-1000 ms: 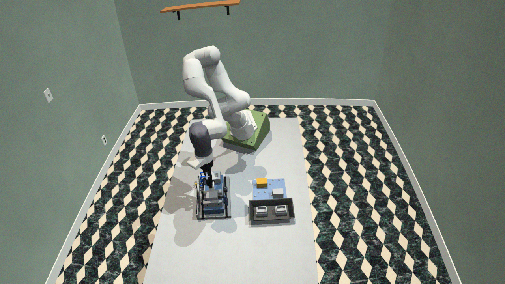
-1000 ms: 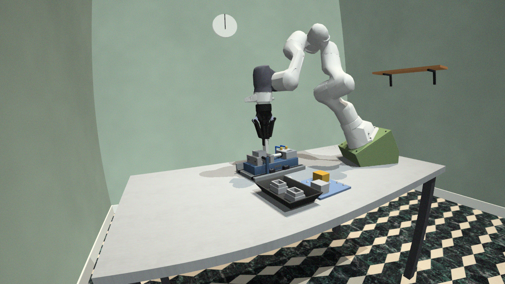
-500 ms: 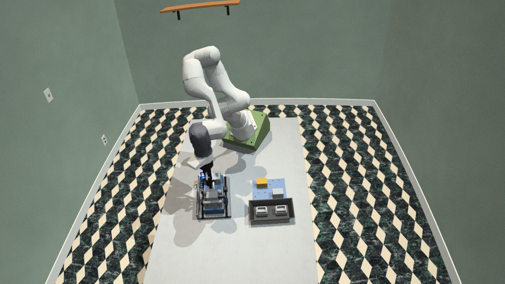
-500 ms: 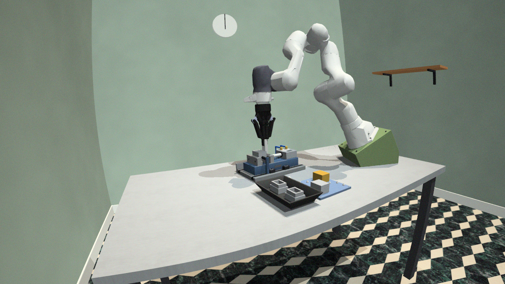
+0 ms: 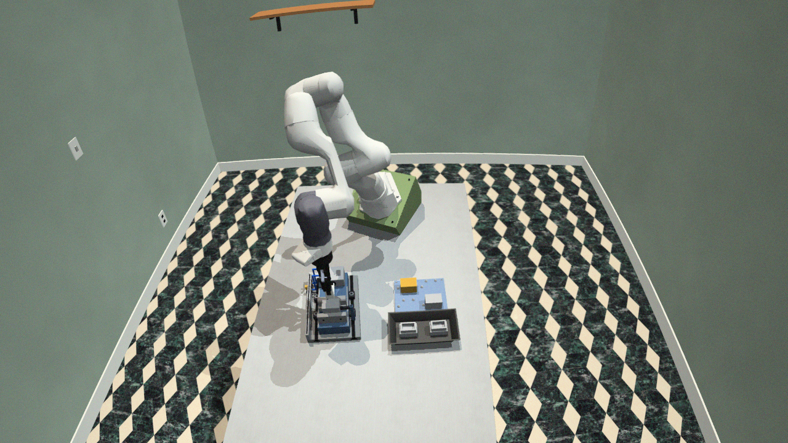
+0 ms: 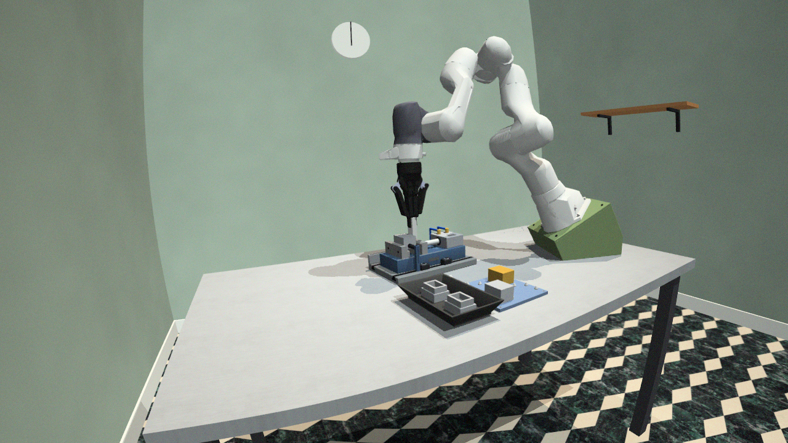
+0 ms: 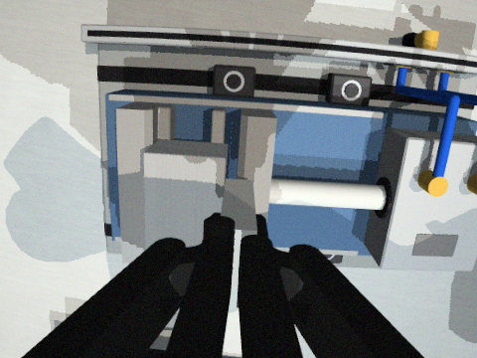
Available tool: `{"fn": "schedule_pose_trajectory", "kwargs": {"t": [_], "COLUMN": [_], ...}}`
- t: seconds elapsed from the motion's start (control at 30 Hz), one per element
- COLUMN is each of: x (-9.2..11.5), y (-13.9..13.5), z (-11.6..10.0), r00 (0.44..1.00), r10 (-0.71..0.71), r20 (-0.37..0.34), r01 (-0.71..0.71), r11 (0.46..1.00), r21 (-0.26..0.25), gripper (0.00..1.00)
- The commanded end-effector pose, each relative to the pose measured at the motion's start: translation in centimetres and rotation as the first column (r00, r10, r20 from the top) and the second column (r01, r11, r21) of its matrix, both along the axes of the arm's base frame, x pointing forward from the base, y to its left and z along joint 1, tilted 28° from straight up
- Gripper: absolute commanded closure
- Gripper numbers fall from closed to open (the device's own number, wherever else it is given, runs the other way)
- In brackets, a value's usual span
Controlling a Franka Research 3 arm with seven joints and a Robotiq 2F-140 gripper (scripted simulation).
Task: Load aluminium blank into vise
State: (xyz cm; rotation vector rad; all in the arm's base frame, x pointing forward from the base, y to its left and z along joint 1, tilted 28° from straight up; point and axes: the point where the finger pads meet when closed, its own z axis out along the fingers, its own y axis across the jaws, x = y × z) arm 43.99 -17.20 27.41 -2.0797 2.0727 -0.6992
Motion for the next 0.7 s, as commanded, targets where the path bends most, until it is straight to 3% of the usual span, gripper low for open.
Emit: {"fn": "schedule_pose_trajectory", "kwargs": {"t": [0.0, 0.67], "x": [0.21, 0.37], "y": [0.14, 0.15], "z": [0.06, 0.13], "r00": [1.0, 1.0], "r10": [-0.003, -0.003], "r20": [0.004, 0.004], "r01": [0.003, 0.003], "r11": [1.0, 1.0], "r21": [0.004, 0.004], "gripper": [1.0, 1.0]}}
